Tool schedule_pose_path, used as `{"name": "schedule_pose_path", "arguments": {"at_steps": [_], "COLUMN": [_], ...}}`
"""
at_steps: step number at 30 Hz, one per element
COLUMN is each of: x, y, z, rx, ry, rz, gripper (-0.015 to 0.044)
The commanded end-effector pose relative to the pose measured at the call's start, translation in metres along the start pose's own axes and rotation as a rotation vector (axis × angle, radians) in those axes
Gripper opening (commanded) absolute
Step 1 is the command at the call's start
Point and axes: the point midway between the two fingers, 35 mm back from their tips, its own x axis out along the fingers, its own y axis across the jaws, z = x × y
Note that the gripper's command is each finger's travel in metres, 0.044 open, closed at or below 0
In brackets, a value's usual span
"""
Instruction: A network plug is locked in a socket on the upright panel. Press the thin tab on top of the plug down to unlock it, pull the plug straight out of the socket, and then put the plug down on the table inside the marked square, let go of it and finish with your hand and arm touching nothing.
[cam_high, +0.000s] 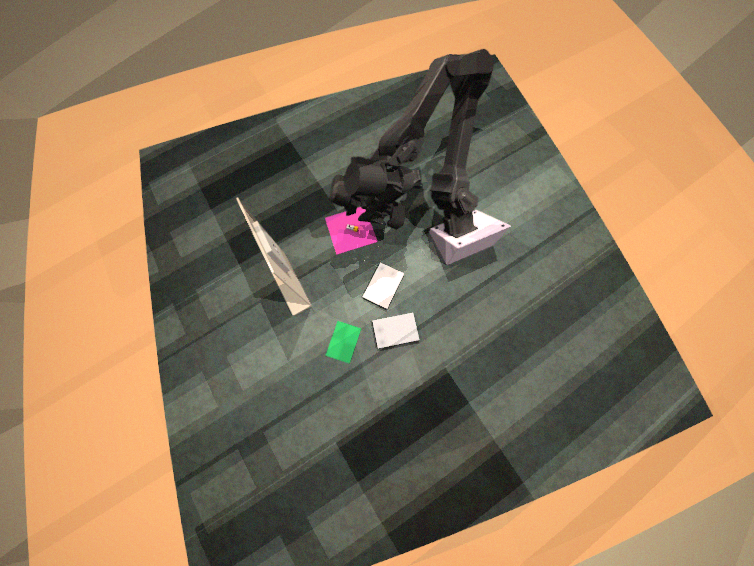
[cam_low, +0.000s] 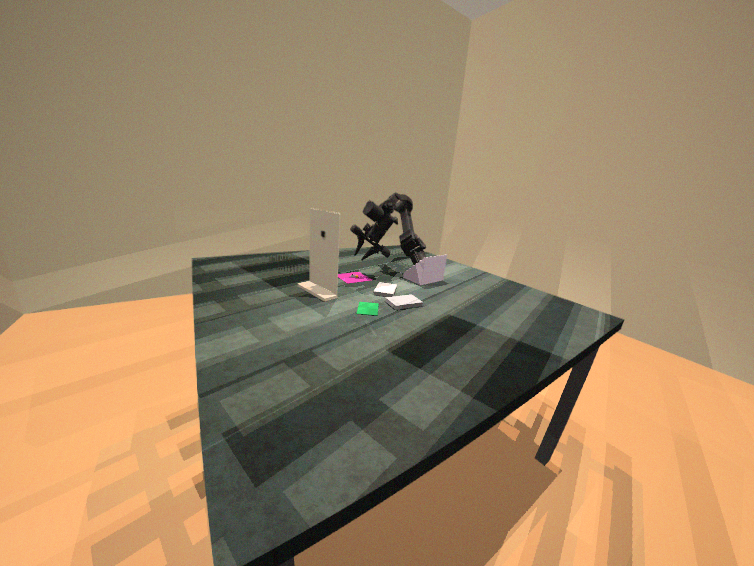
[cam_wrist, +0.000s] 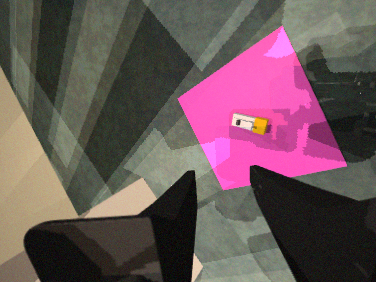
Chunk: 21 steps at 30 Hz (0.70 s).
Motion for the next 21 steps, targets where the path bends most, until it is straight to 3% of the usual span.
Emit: {"name": "schedule_pose_path", "arguments": {"at_steps": [1, 21], "x": [-0.005, -0.024], "y": [0.005, 0.016], "z": [0.0, 0.004], "rx": [0.005, 0.001], "ry": [-0.001, -0.007], "rz": [0.007, 0.023], "gripper": [0.0156, 0.0156]}}
